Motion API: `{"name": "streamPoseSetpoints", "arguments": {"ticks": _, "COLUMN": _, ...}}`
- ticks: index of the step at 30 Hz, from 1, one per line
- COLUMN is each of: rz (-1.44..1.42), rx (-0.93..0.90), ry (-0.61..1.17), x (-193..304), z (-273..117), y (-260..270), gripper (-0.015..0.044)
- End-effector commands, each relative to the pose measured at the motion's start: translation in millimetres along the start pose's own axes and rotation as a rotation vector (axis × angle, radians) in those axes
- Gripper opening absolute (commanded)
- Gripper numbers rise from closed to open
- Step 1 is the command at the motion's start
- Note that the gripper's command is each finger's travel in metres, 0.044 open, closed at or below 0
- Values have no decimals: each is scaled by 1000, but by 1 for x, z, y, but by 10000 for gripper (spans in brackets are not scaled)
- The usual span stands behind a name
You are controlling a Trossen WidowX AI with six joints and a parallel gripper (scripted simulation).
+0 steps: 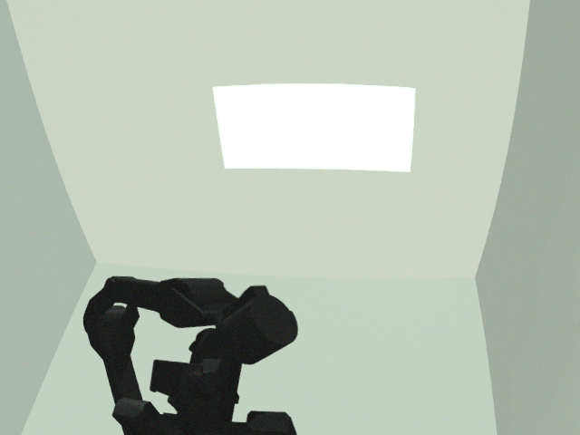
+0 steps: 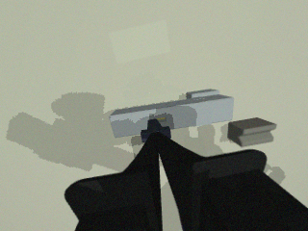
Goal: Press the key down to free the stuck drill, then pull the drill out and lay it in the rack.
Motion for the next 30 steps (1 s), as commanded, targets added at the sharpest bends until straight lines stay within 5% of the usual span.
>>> {"name": "streamPoseSetpoints", "arguments": {"ticks": 1, "rz": -6, "rx": 26, "ry": 38, "x": 4, "z": 19, "y": -1, "gripper": 0}}
{"name": "streamPoseSetpoints", "arguments": {"ticks": 8, "rz": -6, "rx": 26, "ry": 38, "x": 3, "z": 24, "y": -1, "gripper": 0}}
{"name": "streamPoseSetpoints", "arguments": {"ticks": 18, "rz": -7, "rx": 23, "ry": 39, "x": -5, "z": -54, "y": 5, "gripper": 263}}
{"name": "streamPoseSetpoints", "arguments": {"ticks": 24, "rz": -128, "rx": 4, "ry": 24, "x": -12, "z": -41, "y": -6, "gripper": 420}}
{"name": "streamPoseSetpoints", "arguments": {"ticks": 30, "rz": -537, "rx": -13, "ry": 9, "x": -27, "z": -19, "y": -49, "gripper": 440}}
Point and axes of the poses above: the point midway between the two fingers, 35 mm back from their tips, its own z axis out along the fingers, its own y axis across the jaws, x = y × z, the point moved 7 cm from there along -z, back along the fingers, and after that the axes turned 9 degrees about z, right-handed, at the moved point
